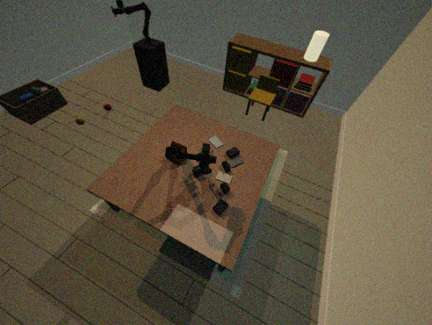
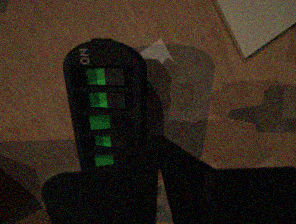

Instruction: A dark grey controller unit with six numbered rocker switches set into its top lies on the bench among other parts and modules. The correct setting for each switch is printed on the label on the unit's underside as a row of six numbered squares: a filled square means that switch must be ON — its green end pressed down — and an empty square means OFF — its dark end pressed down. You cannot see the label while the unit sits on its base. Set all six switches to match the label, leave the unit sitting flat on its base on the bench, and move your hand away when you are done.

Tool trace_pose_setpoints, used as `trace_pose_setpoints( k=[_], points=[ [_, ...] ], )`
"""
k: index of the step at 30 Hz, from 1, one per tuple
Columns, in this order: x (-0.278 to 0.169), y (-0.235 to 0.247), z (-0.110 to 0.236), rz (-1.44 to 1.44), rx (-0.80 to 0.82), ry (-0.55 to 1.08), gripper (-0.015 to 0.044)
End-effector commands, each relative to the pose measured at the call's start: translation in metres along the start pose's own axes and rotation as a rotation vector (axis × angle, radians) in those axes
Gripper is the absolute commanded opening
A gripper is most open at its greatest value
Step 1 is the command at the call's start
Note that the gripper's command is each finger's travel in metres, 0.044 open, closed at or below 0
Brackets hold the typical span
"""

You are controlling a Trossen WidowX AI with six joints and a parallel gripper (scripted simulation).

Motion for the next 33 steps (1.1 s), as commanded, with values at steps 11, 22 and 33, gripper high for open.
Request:
trace_pose_setpoints(
  k=[11, 22, 33],
  points=[
    [0.0, 0.001, 0.05, 0.0, 0.002, -0.001, 0.0263],
    [0.0, 0.001, 0.05, 0.0, 0.002, -0.001, 0.0131],
    [0.0, 0.001, 0.05, 0.0, 0.002, -0.001, 0.0]
  ],
)
Point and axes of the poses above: the point midway between the two fingers, 35 mm back from their tips, its own z axis back along the fingers, its own y axis across the jaws, x = y × z, the point moved 5 cm from there along z, back along the fingers, and after that the axes turned 6 degrees about -z, right-handed, at the moved point
